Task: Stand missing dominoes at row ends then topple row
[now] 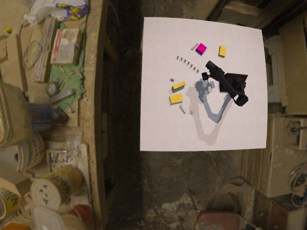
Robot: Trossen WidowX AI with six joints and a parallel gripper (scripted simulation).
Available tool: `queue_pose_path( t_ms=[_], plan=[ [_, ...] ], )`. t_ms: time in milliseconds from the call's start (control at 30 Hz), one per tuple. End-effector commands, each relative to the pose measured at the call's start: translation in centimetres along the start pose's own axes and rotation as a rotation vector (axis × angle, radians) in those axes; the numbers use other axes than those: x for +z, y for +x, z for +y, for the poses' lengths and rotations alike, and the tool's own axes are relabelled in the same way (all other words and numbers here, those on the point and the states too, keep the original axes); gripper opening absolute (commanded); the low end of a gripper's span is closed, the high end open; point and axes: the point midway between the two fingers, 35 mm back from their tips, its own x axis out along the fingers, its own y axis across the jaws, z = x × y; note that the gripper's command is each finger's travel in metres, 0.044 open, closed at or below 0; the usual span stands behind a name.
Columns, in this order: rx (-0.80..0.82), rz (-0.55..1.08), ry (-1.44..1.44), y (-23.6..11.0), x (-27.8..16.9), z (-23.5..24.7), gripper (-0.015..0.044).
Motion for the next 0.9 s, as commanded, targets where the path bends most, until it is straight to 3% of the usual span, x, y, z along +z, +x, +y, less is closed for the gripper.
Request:
queue_pose_path(
  t_ms=[0,200,467,867],
  plan=[
    [-0.003,0.008,0.109,1.2,-1.7,-1.6,0.044],
    [-0.003,0.006,0.109,1.8,-1.7,-1.5,0.044],
    [-0.003,0.011,0.109,7.6,-1.8,-1.6,0.044],
    [-0.003,0.011,0.109,8.9,-1.6,-1.7,0.044]
  ],
)
